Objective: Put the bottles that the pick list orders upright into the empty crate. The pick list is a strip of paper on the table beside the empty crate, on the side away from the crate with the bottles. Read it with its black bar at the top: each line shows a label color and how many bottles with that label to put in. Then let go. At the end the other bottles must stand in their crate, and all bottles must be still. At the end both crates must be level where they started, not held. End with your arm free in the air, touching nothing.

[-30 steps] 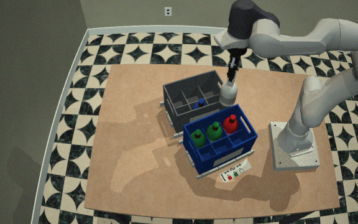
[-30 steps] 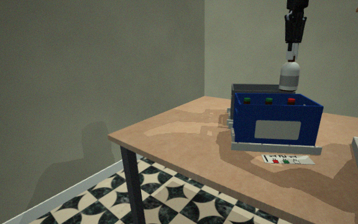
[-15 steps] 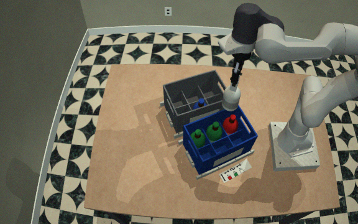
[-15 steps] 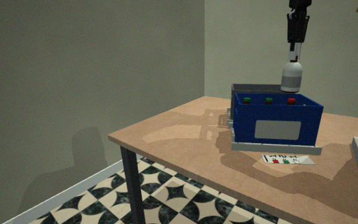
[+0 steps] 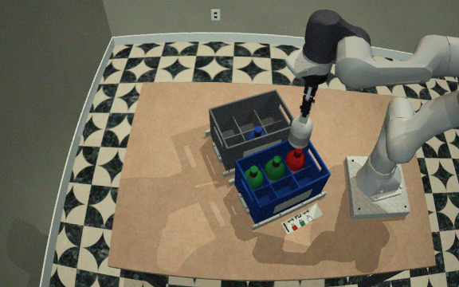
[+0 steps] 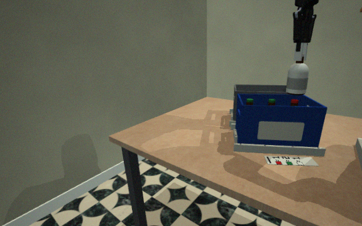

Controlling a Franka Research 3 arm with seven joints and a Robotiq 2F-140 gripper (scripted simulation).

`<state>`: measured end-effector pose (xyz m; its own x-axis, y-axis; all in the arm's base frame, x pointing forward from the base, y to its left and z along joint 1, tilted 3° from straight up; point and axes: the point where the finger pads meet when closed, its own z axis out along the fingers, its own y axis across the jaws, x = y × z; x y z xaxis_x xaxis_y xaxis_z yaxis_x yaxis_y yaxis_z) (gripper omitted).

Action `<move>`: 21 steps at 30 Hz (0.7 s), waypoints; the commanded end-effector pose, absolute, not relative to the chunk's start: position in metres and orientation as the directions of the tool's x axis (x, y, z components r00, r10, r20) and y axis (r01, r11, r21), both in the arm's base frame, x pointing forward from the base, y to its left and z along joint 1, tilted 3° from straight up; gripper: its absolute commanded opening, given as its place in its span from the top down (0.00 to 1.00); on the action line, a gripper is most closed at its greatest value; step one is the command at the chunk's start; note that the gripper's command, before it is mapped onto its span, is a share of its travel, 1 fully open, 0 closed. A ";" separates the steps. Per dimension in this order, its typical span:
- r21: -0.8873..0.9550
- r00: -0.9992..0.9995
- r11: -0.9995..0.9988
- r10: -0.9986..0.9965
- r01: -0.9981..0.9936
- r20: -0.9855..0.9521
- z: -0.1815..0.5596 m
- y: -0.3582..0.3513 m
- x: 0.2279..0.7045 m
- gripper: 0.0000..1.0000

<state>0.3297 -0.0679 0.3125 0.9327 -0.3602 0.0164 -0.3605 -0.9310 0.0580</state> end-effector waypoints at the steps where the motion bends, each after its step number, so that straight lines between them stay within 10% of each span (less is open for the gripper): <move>1: 0.054 0.927 -0.925 -0.375 -0.376 0.023 0.315 -0.062 0.329 1.00; 21: 0.054 0.927 -0.925 -0.375 -0.376 0.023 0.313 -0.030 0.313 1.00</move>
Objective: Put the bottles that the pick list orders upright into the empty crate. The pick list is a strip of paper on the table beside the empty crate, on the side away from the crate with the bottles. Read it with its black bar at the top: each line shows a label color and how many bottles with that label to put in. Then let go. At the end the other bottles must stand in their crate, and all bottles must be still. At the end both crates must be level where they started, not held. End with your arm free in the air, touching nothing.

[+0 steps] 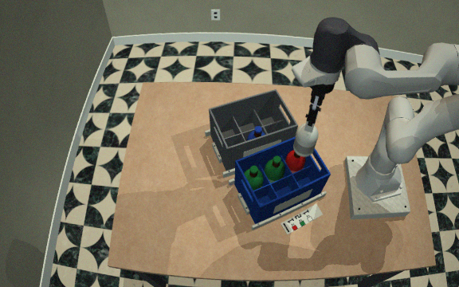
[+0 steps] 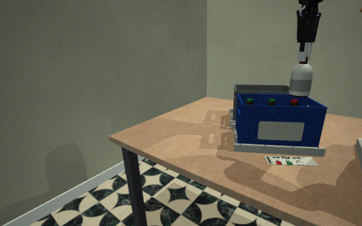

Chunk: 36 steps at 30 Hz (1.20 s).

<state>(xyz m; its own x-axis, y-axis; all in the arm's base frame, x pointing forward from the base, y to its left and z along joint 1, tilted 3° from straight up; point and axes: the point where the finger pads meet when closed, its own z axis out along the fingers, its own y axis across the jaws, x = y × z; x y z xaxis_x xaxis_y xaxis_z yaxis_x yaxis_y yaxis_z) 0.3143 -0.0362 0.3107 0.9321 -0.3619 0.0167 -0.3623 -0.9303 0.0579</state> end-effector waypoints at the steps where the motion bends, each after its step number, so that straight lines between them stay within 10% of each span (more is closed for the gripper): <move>1: 0.054 0.927 -0.925 -0.375 -0.376 0.023 0.313 -0.028 0.312 1.00; 36: 0.054 0.927 -0.925 -0.375 -0.376 0.023 0.310 0.028 0.285 1.00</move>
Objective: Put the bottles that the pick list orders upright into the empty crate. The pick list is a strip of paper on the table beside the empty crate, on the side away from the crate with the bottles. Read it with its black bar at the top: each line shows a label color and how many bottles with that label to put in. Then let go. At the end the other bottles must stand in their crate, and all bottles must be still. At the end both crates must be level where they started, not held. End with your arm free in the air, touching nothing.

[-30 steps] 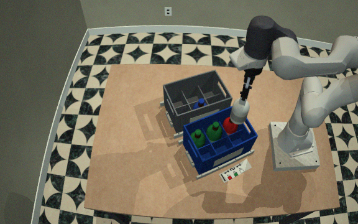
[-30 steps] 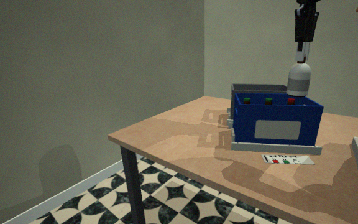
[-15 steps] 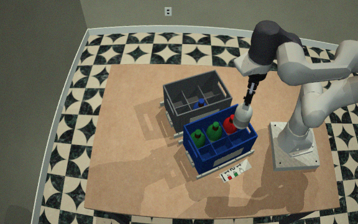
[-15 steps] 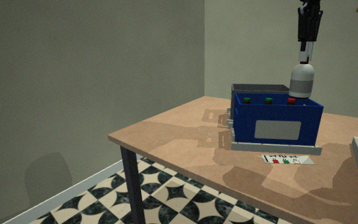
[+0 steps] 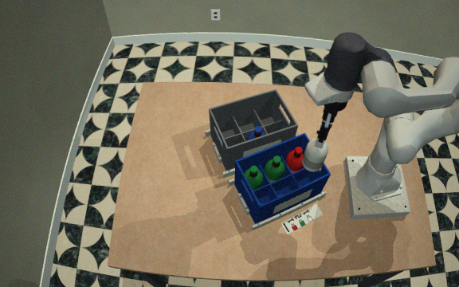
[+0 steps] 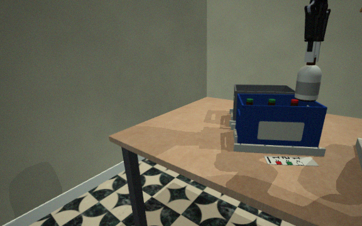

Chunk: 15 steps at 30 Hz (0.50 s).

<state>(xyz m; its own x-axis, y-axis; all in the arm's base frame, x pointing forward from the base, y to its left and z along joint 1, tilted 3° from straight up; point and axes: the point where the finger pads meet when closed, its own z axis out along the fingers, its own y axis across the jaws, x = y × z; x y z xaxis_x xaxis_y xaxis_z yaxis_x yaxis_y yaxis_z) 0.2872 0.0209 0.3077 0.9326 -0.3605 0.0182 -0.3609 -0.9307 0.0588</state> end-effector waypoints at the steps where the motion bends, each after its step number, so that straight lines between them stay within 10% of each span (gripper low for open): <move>1: 0.054 0.927 -0.925 -0.375 -0.376 0.023 0.310 0.029 0.284 1.00; 15: 0.054 0.927 -0.925 -0.375 -0.376 0.023 0.309 0.037 0.283 1.00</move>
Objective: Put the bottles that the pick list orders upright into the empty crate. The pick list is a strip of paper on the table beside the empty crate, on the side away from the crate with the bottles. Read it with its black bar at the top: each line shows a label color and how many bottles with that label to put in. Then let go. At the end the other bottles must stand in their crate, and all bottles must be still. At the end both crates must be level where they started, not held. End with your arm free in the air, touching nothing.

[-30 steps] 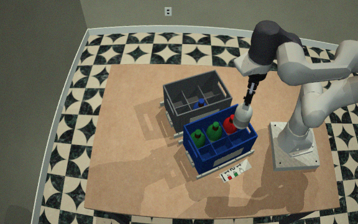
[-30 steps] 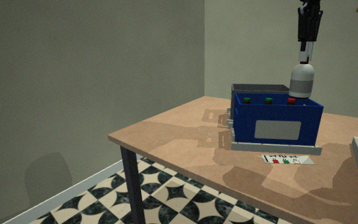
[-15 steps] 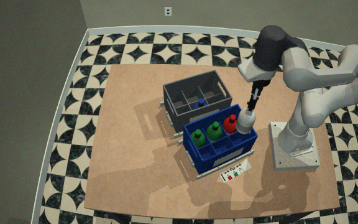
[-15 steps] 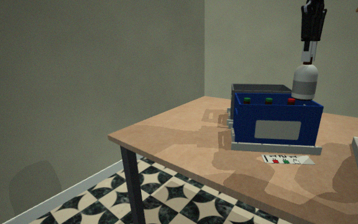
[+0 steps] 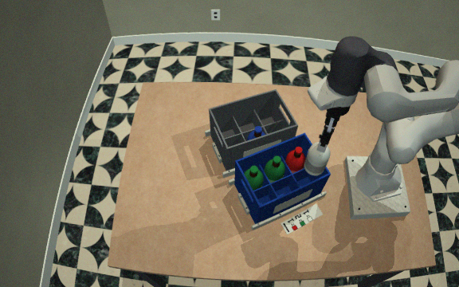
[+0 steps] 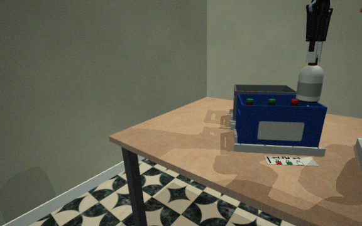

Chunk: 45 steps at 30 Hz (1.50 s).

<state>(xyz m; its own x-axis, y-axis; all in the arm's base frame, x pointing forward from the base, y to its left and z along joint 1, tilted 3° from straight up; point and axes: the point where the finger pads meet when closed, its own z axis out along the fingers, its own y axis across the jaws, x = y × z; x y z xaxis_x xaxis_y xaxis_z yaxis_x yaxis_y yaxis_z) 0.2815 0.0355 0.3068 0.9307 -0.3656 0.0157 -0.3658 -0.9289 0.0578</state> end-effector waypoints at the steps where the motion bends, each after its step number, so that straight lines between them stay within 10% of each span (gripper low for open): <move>1: 0.054 0.927 -0.925 -0.375 -0.376 0.023 0.309 0.037 0.283 1.00; 45: 0.054 0.927 -0.925 -0.375 -0.376 0.023 0.309 0.036 0.288 1.00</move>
